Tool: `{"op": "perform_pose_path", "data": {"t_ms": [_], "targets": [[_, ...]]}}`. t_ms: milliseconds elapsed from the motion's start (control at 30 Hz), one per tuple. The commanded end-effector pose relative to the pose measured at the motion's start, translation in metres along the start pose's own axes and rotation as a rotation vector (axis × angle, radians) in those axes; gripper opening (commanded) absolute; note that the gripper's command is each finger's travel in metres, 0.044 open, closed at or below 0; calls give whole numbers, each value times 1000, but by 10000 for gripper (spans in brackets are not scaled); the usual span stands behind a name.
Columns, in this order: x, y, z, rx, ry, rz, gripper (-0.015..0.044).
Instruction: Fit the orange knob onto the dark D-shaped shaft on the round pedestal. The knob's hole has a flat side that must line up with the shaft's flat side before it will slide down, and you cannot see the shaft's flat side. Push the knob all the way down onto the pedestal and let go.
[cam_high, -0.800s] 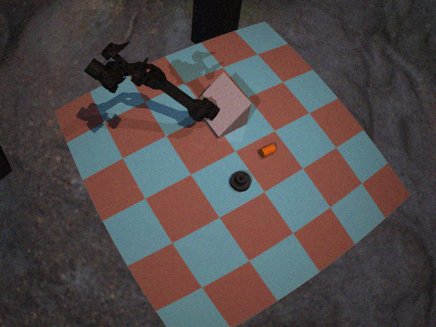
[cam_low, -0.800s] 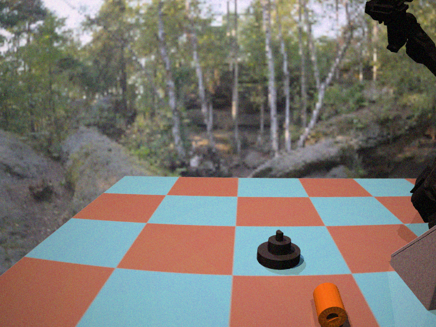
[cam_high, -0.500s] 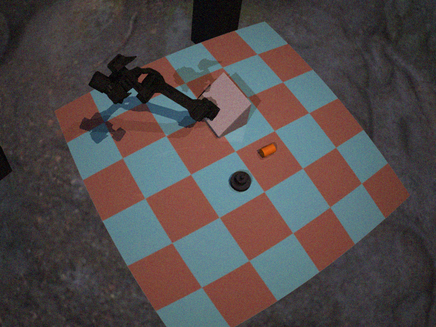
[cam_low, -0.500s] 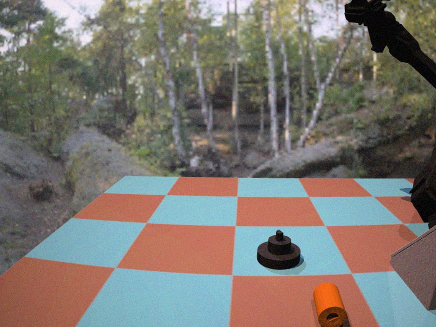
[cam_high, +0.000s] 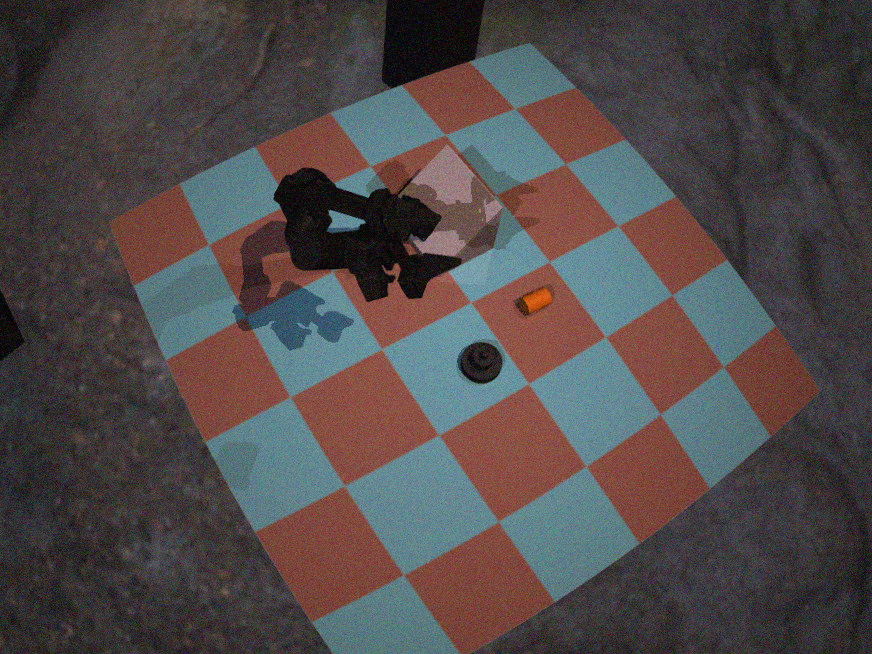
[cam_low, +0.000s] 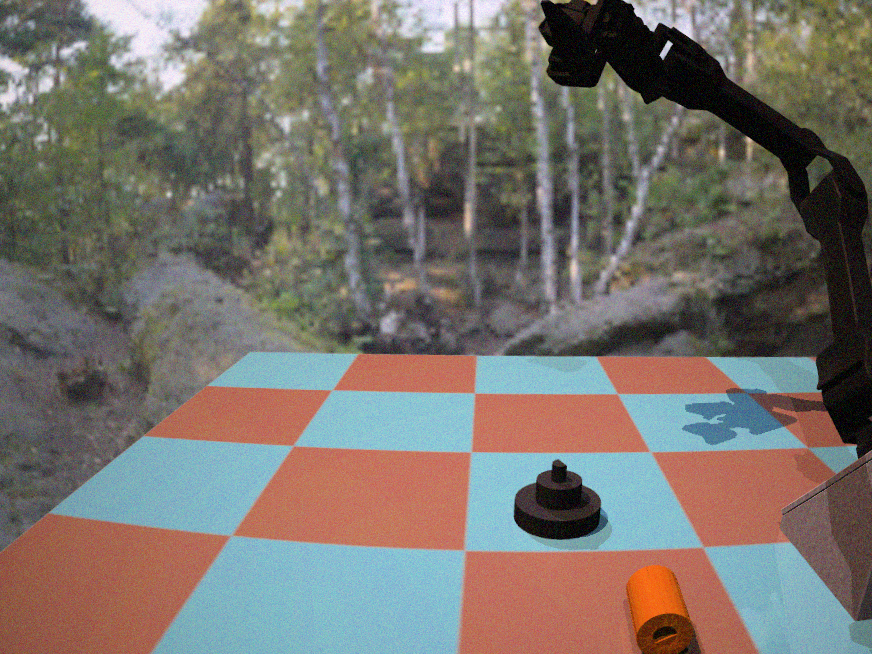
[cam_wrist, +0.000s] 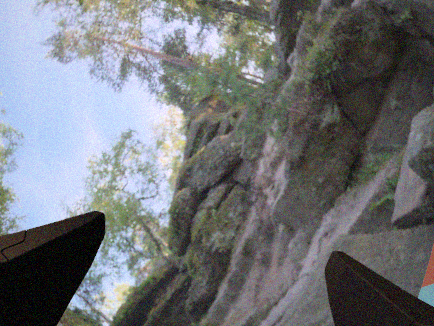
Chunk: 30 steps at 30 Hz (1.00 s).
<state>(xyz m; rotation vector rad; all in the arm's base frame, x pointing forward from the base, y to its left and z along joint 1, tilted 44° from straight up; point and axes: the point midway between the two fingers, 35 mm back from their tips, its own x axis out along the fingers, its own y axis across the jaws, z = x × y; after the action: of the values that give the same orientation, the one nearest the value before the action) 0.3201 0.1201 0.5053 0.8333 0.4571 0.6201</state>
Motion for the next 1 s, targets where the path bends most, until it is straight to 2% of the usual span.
{"op": "perform_pose_path", "data": {"t_ms": [0, 267, 533, 767, 900, 967], "targets": [[46, -54, -22, -31, 90, -149, 440], [110, -175, -82, -213, 335, -488, 440], [127, -292, -174, -514, 771, -785, 440], [93, -382, -263, -899, 1392, -918, 440], [52, -425, -306, -1163, 1903, -885, 440], [37, -435, -316, -1243, 2082, -849, 440]]}}
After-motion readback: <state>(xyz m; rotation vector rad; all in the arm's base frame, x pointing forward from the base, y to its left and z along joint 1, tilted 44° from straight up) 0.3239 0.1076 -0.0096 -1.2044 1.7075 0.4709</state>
